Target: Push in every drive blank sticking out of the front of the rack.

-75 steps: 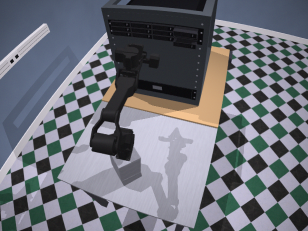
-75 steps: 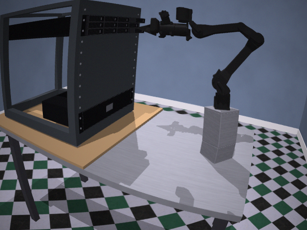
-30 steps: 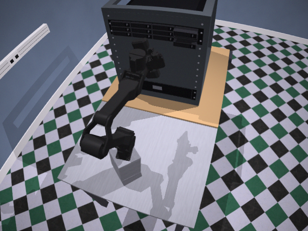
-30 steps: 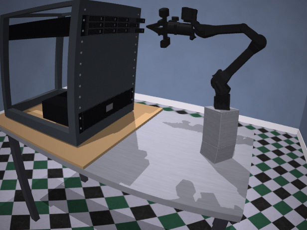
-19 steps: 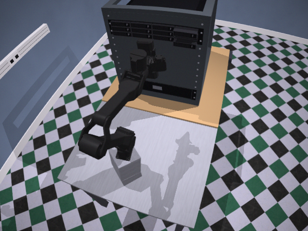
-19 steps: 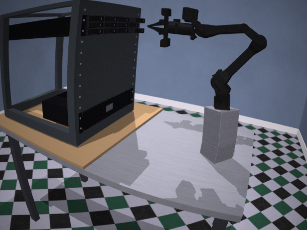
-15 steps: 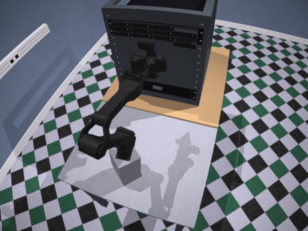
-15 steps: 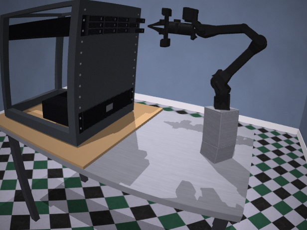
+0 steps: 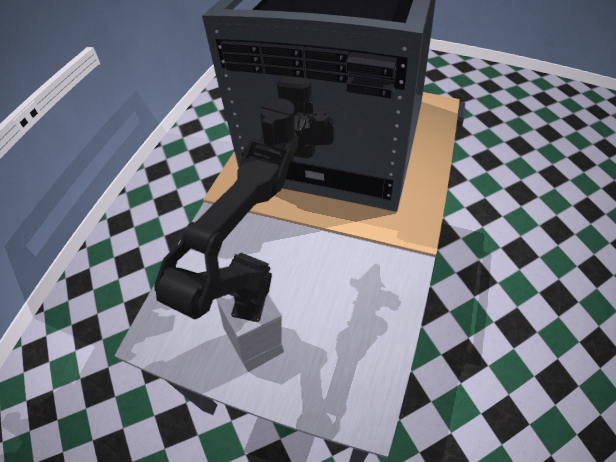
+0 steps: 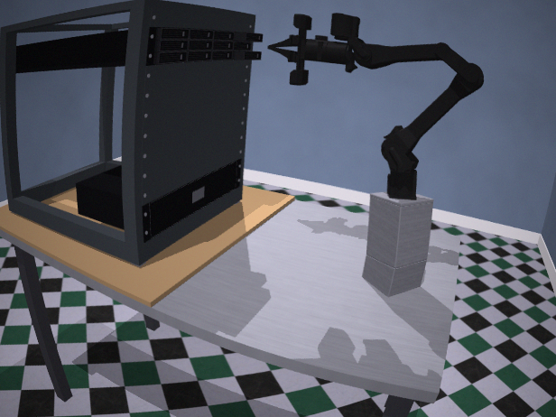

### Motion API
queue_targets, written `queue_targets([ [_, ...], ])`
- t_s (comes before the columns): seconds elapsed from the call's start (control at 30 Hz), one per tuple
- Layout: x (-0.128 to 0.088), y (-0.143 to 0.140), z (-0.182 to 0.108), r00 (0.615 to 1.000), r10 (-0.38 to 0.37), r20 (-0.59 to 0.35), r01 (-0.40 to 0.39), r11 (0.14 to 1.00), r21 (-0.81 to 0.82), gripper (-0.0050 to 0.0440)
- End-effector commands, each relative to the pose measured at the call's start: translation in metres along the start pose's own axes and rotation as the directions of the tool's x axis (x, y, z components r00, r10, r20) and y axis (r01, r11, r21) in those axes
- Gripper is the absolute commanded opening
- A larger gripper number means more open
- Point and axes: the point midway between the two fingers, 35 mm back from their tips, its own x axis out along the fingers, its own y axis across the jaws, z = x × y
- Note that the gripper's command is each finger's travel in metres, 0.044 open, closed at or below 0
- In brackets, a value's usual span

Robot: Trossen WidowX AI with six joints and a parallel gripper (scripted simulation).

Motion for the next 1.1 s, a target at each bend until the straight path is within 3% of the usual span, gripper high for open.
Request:
queue_targets([
  [0.0, -0.002, 0.002, 0.000, 1.000, 0.006, -0.002, -0.006, 1.000, 0.004, -0.0050],
  [0.37, 0.001, 0.002, 0.000, 1.000, 0.006, -0.002, -0.006, 1.000, 0.004, -0.0050],
  [0.73, 0.042, 0.004, 0.000, 1.000, 0.006, -0.002, -0.006, 1.000, 0.004, -0.0050],
  [1.07, 0.051, 0.004, 0.000, 1.000, 0.006, -0.002, -0.006, 1.000, 0.004, -0.0050],
])
